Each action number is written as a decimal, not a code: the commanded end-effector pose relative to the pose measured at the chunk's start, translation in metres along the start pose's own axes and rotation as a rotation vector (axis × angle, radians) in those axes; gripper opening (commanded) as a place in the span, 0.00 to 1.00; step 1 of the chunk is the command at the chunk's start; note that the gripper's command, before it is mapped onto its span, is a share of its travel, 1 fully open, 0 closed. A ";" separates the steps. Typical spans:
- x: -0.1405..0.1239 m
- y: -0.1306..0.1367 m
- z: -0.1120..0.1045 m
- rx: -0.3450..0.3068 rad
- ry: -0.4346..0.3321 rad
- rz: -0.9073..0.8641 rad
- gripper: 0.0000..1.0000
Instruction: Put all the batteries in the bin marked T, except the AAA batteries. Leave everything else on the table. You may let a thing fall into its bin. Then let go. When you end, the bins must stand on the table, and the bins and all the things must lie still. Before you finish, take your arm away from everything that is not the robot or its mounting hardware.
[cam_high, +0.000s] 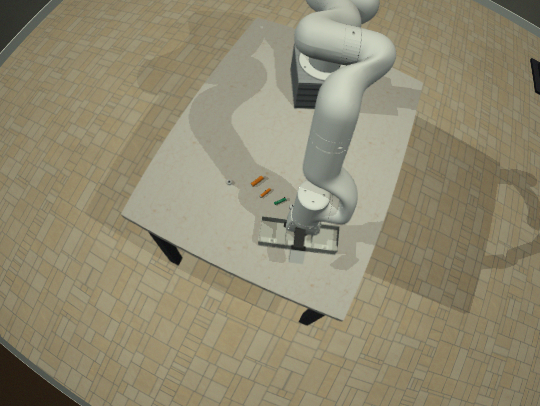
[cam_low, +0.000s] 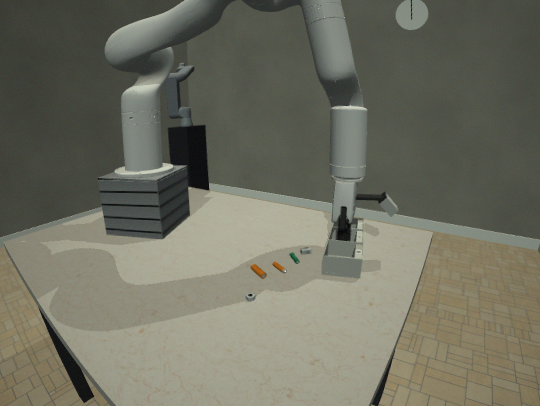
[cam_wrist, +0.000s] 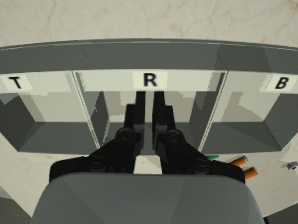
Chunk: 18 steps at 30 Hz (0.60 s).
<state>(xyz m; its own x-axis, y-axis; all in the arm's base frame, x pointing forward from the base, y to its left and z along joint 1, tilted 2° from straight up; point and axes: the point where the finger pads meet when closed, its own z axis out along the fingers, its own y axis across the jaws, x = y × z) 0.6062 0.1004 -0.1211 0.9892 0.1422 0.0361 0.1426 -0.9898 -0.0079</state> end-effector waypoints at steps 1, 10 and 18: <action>0.001 0.000 -0.001 0.000 0.002 0.000 0.07; 0.001 0.000 -0.001 0.000 0.002 0.000 0.07; 0.001 0.000 -0.009 0.000 0.002 0.000 0.07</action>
<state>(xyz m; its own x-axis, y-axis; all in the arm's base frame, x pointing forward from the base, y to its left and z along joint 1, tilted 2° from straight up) 0.6060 0.1003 -0.1175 0.9892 0.1422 0.0359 0.1426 -0.9898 -0.0080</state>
